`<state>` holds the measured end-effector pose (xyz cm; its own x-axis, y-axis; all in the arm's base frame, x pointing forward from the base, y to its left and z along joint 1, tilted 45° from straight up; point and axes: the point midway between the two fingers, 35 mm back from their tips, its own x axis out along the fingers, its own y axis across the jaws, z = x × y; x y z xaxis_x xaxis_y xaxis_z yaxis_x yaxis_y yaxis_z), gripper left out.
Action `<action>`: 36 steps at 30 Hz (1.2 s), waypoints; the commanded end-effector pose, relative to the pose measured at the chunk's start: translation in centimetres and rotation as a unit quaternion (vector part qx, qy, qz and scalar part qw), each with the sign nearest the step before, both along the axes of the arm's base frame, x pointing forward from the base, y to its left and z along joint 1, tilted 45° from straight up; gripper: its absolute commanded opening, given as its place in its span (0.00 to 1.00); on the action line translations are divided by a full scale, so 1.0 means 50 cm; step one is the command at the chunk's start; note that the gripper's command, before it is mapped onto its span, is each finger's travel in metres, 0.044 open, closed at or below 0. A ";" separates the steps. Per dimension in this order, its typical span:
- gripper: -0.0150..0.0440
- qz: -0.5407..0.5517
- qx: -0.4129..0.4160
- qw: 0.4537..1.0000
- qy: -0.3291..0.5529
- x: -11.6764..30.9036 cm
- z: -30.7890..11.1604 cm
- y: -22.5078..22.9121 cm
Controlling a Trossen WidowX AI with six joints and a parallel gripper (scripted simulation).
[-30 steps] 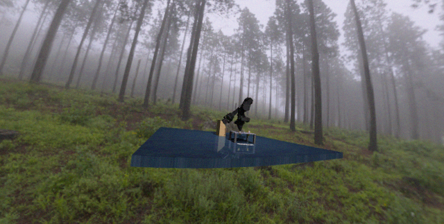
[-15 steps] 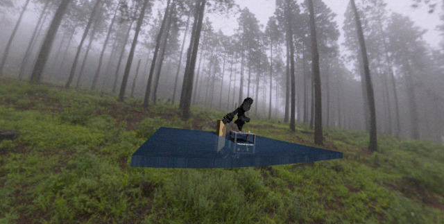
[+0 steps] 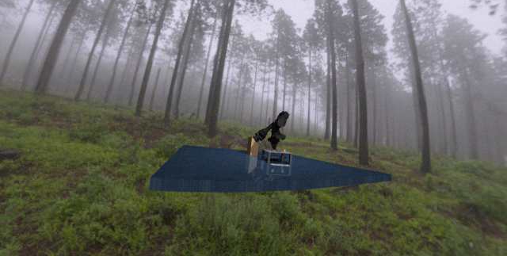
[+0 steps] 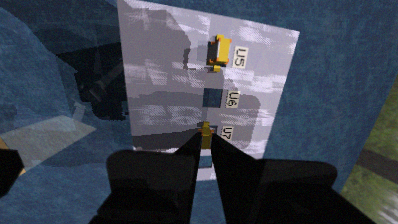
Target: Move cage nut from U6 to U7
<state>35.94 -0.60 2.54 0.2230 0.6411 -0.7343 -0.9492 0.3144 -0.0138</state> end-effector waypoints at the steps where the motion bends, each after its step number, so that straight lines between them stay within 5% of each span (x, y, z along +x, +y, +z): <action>1: 0.30 0.005 0.002 1.000 0.000 0.003 0.002 0.001; 36: 0.30 0.024 0.007 1.000 0.019 0.006 0.001 0.000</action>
